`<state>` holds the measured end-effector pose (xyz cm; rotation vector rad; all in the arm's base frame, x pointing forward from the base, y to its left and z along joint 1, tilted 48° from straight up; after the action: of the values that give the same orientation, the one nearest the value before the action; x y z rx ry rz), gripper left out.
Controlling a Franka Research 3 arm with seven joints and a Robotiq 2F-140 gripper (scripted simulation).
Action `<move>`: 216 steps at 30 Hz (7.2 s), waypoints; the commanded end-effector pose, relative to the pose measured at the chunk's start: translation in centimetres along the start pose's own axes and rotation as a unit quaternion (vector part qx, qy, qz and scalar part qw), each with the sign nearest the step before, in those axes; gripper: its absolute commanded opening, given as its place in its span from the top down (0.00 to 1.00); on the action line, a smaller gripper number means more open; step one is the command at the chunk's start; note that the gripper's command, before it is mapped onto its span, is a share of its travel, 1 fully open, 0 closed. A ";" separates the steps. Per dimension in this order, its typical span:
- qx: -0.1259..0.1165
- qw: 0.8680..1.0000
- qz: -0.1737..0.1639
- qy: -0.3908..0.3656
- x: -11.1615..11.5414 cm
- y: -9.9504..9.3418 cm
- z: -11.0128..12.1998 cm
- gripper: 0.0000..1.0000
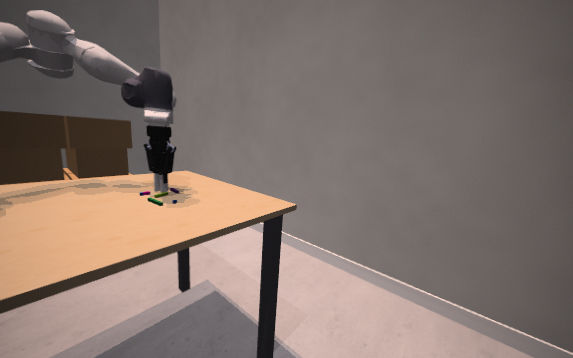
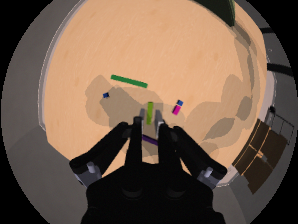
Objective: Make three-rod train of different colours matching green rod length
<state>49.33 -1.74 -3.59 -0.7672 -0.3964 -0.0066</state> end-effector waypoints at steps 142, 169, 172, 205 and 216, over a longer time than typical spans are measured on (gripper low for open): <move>-0.001 1.000 -0.001 -0.002 0.0 -2.9 -0.1 0.97; -0.001 0.996 -0.001 0.088 1.4 -8.3 2.1 0.97; -0.001 0.995 -0.001 0.105 1.6 -8.3 2.6 0.97; -0.001 0.986 -0.001 0.166 2.5 -7.2 4.1 0.97; -0.001 0.986 -0.001 0.166 2.6 -3.1 4.2 0.97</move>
<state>49.36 -1.07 2.80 -0.7432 -0.0765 -0.1233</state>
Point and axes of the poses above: the point where the finger pads meet when closed, its own y axis out along the fingers, its own z axis across the jaws, x = y × z, the point moved 3 cm from there along -y, back along the fingers, and after that the axes turned 6 degrees about -y, right-handed, at the moved point
